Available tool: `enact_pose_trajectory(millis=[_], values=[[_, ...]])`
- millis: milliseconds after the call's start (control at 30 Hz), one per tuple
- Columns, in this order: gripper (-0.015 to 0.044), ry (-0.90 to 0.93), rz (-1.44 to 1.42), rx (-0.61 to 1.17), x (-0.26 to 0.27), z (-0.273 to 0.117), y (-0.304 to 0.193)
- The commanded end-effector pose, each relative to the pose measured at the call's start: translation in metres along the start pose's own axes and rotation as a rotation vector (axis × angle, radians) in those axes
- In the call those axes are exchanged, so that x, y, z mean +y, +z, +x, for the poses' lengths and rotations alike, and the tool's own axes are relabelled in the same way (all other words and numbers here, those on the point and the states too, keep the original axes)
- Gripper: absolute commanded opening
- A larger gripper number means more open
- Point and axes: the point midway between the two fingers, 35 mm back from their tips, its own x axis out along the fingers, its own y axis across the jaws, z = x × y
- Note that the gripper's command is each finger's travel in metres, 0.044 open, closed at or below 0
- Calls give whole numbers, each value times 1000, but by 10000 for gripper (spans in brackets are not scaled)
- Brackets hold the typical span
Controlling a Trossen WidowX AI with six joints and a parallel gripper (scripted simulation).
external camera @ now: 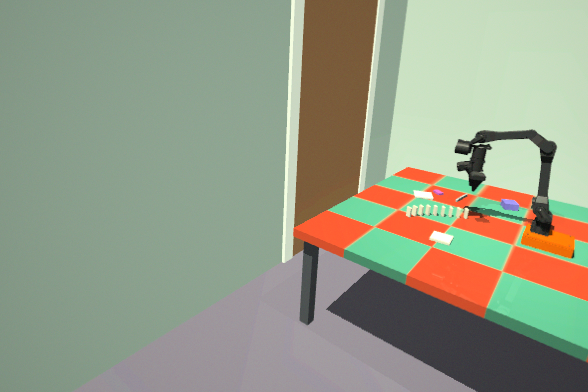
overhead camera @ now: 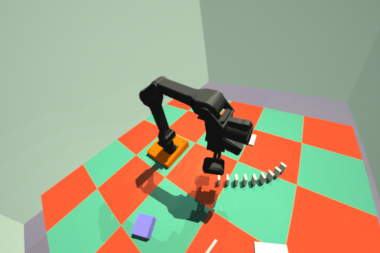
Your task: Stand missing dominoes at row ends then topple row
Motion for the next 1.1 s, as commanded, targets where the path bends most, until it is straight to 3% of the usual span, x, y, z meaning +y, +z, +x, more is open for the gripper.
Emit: enact_pose_trajectory(millis=[0, 367, 1067], values=[[282, 3, 329, 3, -2, 12, -9], [0, -7, 1409, 5, -5, 57, -37], [0, -7, 1427, 5, -5, 58, -38]])
